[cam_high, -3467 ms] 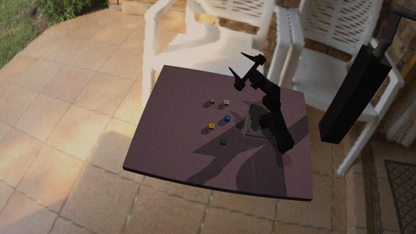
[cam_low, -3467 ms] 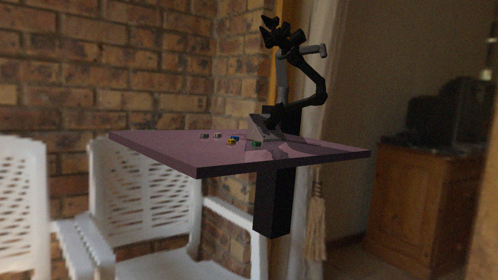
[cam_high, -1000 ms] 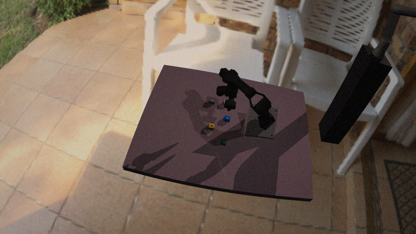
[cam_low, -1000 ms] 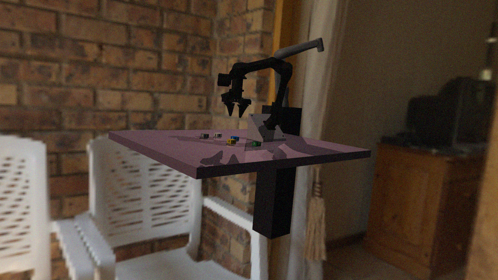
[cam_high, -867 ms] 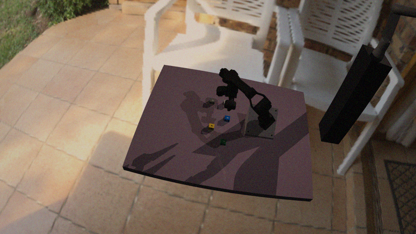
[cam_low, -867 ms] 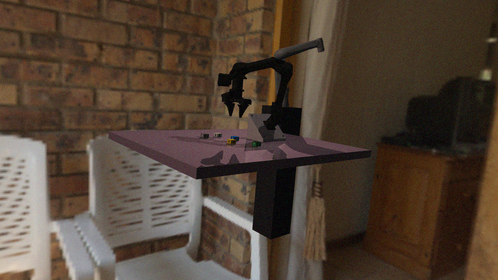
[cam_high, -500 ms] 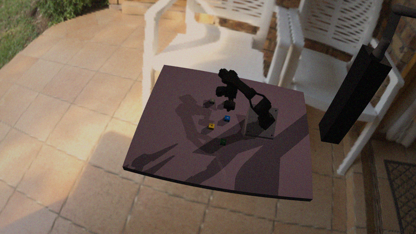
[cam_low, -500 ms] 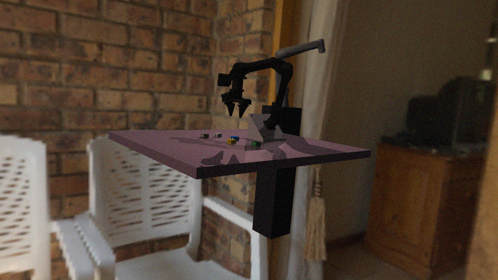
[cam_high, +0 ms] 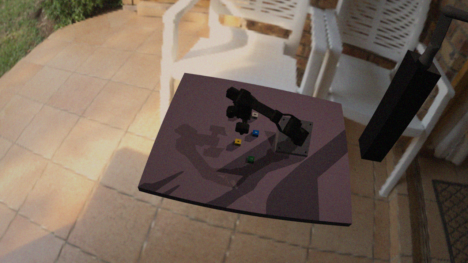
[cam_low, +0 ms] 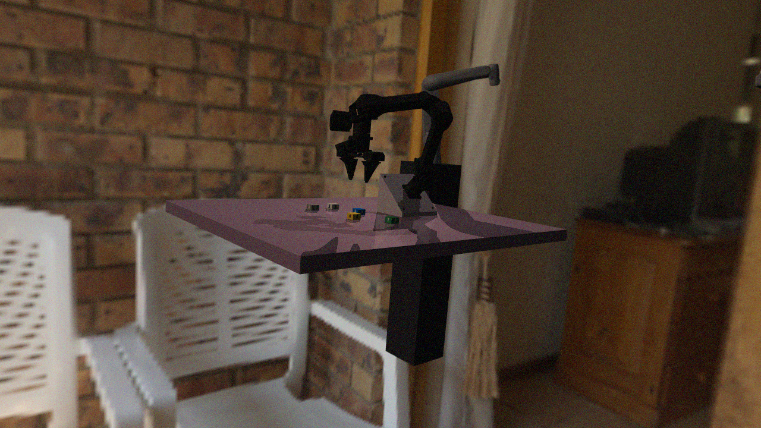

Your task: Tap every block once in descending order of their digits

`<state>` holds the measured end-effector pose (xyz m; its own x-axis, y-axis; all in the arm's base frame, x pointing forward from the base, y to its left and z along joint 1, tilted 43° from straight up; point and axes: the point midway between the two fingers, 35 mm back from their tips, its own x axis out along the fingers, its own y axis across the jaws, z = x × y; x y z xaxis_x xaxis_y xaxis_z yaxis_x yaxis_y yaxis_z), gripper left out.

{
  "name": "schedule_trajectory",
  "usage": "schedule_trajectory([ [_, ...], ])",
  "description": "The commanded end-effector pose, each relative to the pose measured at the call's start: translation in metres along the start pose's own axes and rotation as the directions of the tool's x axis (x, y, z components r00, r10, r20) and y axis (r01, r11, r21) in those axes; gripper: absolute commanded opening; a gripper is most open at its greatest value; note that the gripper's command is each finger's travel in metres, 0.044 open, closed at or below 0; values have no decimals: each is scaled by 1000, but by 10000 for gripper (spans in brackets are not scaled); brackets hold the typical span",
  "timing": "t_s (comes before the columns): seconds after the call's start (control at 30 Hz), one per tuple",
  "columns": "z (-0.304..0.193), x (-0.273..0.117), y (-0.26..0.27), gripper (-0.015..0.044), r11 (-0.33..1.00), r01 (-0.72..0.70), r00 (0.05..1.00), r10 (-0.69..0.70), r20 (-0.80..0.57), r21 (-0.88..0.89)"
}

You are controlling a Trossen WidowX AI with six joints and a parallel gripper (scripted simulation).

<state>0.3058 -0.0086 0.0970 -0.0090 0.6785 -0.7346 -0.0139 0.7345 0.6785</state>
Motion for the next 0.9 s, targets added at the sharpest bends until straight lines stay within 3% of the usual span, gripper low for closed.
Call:
schedule_trajectory([
  [0.0, 2, 0, 3, 400, 1000, -4, 1000, 4, 2, 3],
  [0.4, 1, 0, 5, 400, 1000, -4, 1000, 4, 2, 3],
  [0.7, -60, -1, 102, 400, 1000, -8, 1000, 8, -1, 5],
  [0.87, -66, -1, 108, 400, 1000, -10, 1000, 10, -2, 5],
])
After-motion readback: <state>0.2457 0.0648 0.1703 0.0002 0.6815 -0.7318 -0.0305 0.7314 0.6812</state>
